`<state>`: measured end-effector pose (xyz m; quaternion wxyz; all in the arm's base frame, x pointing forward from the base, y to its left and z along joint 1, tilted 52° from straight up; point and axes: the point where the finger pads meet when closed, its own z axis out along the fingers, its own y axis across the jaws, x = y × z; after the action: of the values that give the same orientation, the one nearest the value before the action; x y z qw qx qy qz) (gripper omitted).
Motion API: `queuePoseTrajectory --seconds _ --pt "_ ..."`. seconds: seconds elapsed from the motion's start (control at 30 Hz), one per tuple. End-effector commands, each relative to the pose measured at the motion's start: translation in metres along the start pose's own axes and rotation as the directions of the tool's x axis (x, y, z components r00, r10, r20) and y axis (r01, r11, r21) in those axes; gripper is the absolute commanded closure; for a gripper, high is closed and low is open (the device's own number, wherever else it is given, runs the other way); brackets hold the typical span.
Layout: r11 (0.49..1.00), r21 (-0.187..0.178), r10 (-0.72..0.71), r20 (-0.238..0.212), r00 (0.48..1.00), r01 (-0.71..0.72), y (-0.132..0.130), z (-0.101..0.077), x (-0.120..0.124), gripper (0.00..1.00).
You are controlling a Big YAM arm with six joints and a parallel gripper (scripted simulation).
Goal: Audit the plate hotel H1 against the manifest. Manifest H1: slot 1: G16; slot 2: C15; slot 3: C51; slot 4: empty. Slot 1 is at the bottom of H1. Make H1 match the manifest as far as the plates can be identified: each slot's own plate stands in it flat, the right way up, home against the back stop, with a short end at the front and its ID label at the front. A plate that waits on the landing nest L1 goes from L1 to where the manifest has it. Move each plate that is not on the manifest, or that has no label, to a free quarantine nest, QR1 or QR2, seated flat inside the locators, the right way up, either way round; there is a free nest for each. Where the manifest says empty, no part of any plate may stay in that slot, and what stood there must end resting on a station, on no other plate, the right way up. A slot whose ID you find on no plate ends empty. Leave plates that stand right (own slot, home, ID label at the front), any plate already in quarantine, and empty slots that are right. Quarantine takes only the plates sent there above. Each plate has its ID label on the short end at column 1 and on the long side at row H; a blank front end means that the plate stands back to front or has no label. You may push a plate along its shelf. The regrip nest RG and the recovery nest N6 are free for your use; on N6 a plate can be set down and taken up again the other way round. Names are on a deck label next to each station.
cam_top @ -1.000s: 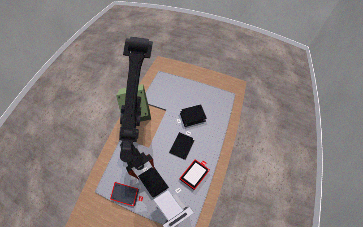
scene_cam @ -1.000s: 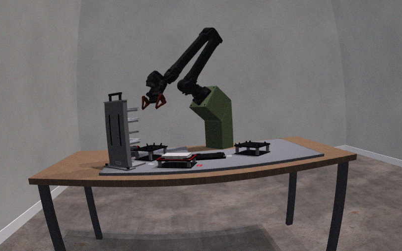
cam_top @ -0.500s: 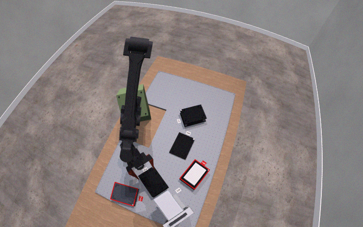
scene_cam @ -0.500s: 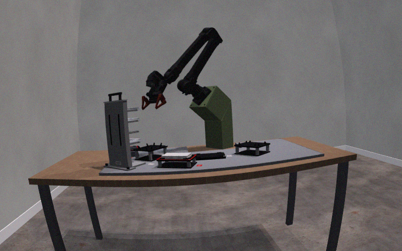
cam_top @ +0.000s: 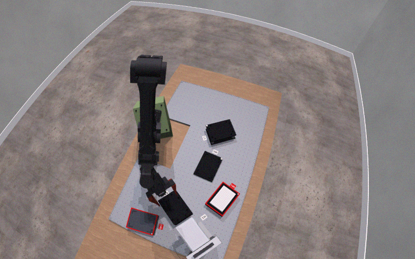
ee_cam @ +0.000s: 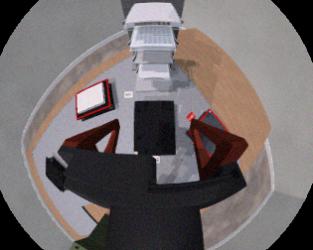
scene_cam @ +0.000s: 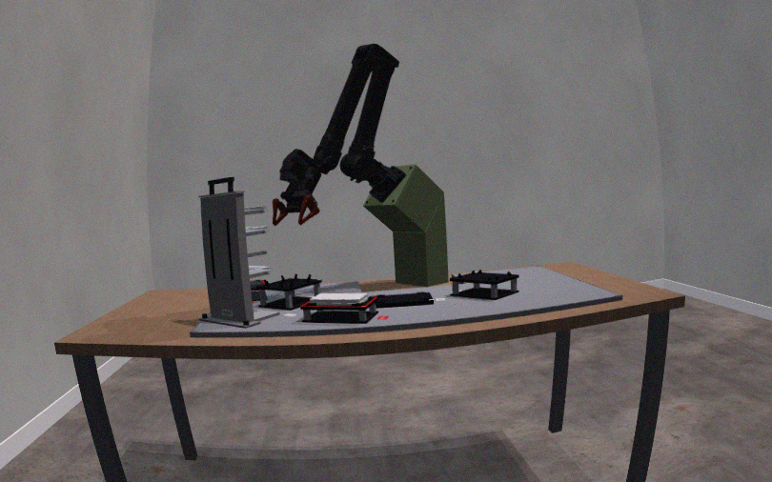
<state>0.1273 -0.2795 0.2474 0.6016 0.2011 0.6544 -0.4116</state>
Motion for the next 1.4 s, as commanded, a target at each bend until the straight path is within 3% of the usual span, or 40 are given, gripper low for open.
queuePoseTrajectory --seconds 0.0,0.07,0.17,0.2,0.33,1.37 --pt "1.0 -0.011 -0.021 0.027 0.999 0.021 0.004 0.008 0.0 0.0" --pt "0.999 -0.003 -0.039 0.054 0.998 0.039 -0.003 0.014 -0.018 0.0" --pt "0.999 -0.003 -0.039 0.054 0.998 0.039 -0.003 0.015 -0.019 0.0" --pt "0.999 0.005 -0.051 0.076 0.996 0.051 -0.004 0.014 -0.028 0.0" --pt "1.0 -0.011 -0.024 0.028 0.999 0.024 -0.002 0.02 -0.017 0.0" --pt "1.0 -0.009 -0.023 0.032 0.999 0.024 -0.001 0.046 -0.045 0.0"
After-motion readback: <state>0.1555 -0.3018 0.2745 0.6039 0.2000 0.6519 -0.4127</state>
